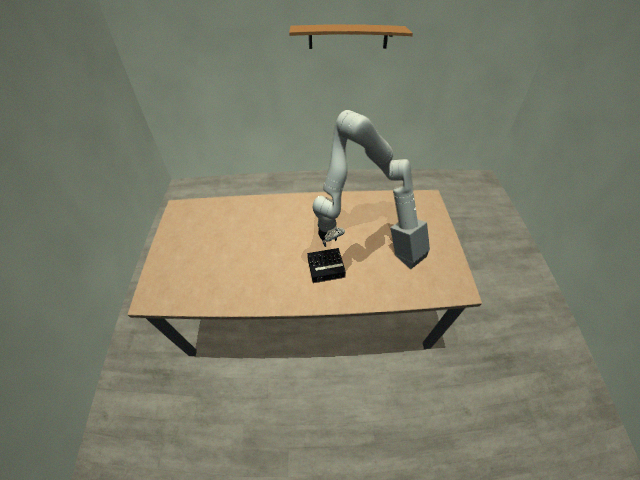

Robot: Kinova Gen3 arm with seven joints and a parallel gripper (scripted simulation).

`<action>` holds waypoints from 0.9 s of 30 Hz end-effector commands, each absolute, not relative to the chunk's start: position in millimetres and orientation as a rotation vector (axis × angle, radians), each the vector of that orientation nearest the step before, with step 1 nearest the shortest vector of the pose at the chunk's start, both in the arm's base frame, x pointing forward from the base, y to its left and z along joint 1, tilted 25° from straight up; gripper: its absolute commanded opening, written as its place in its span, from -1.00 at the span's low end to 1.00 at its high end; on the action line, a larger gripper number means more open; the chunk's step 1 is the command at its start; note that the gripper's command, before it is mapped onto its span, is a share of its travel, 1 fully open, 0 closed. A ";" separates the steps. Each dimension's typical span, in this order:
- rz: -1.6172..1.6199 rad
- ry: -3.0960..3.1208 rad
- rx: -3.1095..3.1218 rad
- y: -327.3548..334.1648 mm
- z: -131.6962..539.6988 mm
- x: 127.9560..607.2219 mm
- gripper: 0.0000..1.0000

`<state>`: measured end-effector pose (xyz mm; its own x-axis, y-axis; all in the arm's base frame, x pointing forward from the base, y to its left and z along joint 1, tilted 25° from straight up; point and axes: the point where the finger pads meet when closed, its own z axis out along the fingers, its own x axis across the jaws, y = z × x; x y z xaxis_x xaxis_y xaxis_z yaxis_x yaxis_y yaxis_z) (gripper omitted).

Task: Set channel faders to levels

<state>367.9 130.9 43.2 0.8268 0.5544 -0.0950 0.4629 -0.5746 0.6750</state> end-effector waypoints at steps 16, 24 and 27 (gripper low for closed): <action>0.332 0.460 2.335 137.1 53.3 380.0 1.00; 0.354 0.422 2.342 137.4 54.8 381.8 1.00; 0.358 0.414 2.343 137.5 55.1 382.2 1.00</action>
